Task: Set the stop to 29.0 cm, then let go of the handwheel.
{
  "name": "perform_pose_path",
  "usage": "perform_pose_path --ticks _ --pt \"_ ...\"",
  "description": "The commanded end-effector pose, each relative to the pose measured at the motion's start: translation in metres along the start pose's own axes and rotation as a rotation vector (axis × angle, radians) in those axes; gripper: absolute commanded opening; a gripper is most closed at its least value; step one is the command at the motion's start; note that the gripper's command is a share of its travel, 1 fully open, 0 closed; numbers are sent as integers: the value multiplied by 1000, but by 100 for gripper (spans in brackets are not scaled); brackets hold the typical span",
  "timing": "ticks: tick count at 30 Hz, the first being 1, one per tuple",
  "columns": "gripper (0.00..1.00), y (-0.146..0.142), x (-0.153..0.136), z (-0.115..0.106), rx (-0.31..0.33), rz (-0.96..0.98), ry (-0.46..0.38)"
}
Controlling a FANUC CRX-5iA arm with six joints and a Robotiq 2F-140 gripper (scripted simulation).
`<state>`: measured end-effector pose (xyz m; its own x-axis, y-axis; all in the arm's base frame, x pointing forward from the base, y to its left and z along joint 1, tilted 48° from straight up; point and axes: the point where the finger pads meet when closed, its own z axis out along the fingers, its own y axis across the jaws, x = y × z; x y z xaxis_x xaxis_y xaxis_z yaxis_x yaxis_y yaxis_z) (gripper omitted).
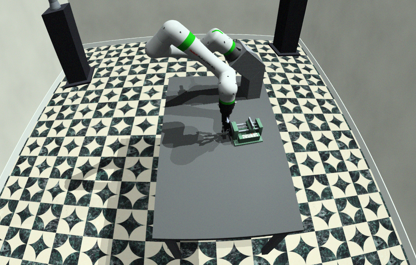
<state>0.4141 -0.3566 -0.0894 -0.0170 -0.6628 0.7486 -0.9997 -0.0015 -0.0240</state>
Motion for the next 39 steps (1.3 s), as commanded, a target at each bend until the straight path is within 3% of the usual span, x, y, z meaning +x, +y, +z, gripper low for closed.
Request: perform_pose_path --ticks 1,20,39 --pt "4 8 0 -7 1 0 0" --pt "4 14 0 -40 1 0 0" --pt "4 -12 0 -60 1 0 0"
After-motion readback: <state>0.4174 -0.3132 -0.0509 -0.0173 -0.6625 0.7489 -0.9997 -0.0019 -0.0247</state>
